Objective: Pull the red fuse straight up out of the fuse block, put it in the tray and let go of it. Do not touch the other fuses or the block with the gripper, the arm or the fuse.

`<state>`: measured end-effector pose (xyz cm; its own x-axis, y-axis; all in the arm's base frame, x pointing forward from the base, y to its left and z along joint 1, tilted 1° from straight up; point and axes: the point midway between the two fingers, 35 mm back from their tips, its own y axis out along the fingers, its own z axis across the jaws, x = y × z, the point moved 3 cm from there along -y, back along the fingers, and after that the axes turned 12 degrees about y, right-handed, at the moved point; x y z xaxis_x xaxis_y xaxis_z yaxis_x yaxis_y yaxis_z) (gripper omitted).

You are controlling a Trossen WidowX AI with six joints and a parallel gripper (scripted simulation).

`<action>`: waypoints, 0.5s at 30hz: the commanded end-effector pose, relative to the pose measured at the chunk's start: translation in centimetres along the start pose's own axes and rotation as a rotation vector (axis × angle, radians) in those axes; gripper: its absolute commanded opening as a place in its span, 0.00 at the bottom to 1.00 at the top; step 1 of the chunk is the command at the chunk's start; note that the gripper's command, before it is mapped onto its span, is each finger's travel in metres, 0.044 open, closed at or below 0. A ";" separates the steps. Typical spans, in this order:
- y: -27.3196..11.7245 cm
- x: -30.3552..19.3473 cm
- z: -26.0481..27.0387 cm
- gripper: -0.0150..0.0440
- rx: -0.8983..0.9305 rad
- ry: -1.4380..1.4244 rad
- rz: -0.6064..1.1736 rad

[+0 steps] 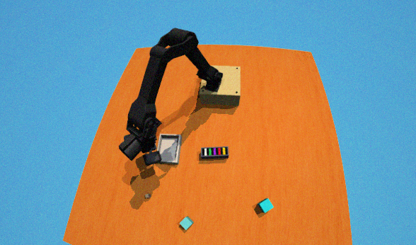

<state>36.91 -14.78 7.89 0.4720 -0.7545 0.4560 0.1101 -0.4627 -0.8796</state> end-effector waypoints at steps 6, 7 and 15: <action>-6.0 -12.3 6.2 0.38 0.226 -0.570 0.159; -6.7 -13.8 6.5 0.38 0.251 -0.638 0.176; -11.6 -24.7 6.0 0.38 0.419 -1.138 0.303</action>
<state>31.57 9.86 6.08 0.9966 -0.0156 0.0815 0.0807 -0.0440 -0.9958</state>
